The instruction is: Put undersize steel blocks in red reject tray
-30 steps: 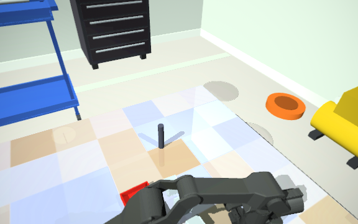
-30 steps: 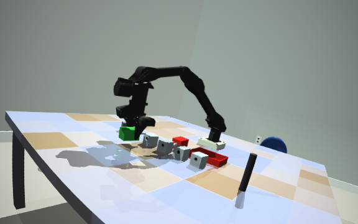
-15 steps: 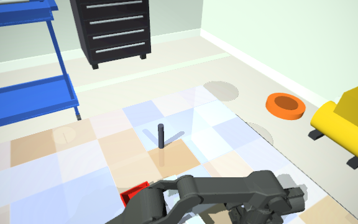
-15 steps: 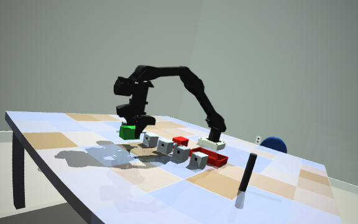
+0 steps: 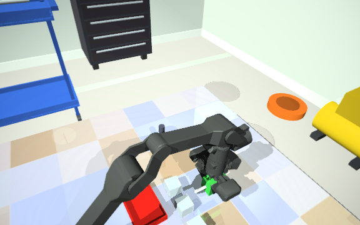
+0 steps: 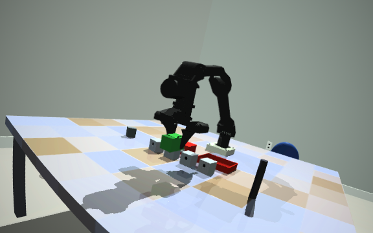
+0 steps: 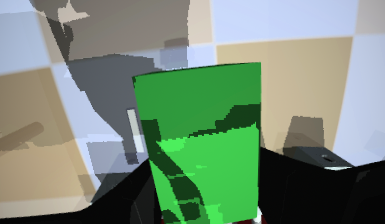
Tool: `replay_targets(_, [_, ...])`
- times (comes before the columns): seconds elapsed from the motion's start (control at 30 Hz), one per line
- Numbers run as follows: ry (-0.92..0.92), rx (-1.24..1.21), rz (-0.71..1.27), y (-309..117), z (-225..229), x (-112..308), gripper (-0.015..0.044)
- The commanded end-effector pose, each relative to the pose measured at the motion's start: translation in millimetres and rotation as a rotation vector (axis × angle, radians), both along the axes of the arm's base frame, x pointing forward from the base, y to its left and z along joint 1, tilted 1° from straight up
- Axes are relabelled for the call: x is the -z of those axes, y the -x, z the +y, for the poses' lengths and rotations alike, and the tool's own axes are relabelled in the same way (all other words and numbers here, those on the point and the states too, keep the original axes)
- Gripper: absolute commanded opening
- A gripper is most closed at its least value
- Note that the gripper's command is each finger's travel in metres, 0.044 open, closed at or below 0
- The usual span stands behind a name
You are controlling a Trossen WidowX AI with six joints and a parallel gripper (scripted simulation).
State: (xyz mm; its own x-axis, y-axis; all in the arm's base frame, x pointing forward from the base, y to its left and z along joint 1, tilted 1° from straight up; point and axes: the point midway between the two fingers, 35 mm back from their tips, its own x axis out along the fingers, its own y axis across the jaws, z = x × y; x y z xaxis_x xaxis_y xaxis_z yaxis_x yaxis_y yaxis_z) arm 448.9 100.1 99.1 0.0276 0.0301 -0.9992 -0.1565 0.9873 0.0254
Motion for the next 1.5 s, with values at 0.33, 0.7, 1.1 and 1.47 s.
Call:
replay_targets(0.33, [-0.002,0.008,-0.013,3.2,16.6,11.3,0.0000])
replay_targets(0.7, [-0.002,0.007,-0.013,-0.7,14.3,33.6,0.0000])
replay_targets(1.1, [-0.001,0.007,-0.014,-8.3,11.5,55.1,0.0000])
replay_targets(1.47, [-0.002,0.008,-0.021,-6.6,10.9,58.0,0.0000])
